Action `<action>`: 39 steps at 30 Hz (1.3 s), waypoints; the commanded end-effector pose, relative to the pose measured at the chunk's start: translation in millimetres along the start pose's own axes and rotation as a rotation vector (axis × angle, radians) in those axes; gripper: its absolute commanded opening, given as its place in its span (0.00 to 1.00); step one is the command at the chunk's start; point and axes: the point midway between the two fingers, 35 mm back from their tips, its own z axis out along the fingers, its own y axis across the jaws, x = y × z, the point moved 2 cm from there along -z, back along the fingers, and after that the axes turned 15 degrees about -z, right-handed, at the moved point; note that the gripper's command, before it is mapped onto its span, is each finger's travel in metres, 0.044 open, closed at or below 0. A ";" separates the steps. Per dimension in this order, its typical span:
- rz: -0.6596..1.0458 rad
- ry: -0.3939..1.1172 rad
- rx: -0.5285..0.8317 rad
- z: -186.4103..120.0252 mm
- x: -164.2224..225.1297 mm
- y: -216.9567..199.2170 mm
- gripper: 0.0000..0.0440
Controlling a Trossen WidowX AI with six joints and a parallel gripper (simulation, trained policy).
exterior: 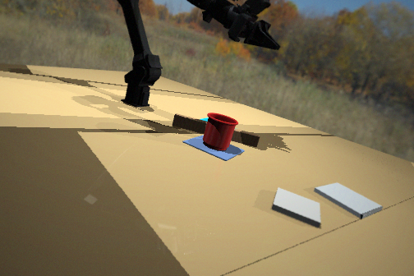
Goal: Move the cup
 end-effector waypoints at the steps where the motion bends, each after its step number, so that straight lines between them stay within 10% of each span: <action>1: 0.017 0.060 -0.023 6.2 1.4 5.7 0.27; 39: 0.038 0.652 -0.083 34.4 35.0 24.3 0.26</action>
